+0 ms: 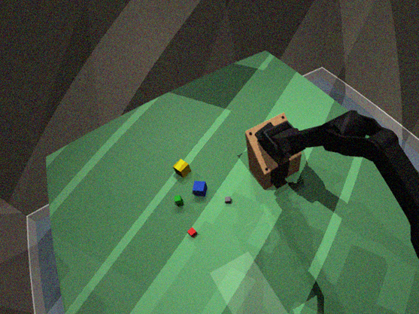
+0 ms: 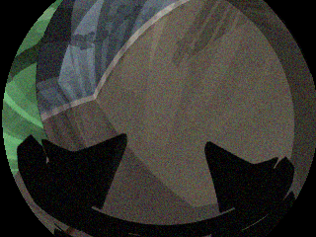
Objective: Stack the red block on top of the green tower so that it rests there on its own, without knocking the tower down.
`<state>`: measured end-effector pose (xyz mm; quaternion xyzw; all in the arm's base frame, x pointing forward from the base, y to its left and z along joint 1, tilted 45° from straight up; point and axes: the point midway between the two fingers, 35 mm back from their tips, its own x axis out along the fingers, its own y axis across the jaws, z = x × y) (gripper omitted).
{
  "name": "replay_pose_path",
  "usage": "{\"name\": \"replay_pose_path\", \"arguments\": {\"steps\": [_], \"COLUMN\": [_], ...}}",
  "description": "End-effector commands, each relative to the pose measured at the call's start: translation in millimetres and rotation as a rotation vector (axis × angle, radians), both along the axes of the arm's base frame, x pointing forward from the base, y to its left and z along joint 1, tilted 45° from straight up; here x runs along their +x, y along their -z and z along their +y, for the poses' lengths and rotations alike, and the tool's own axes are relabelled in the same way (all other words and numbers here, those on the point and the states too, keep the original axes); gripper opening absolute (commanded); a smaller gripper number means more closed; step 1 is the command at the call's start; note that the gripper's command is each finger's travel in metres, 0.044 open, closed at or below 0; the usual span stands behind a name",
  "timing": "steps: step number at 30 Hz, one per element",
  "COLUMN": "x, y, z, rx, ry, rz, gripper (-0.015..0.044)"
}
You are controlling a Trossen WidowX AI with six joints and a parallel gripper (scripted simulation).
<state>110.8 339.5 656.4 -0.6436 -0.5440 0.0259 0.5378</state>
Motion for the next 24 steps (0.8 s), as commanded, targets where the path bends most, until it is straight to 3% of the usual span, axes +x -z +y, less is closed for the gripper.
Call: {"name": "replay_pose_path", "arguments": {"steps": [1,12,24], "x": [0.7,75.7,200.7], "y": [0.6,73.5,221.6], "z": [0.5,37.7,40.7], "rx": [-0.002,-0.149,-0.286], "ry": [0.0,0.0,0.008], "rz": [0.001,0.174,0.7], "gripper": [0.0426,0.044,0.044]}}
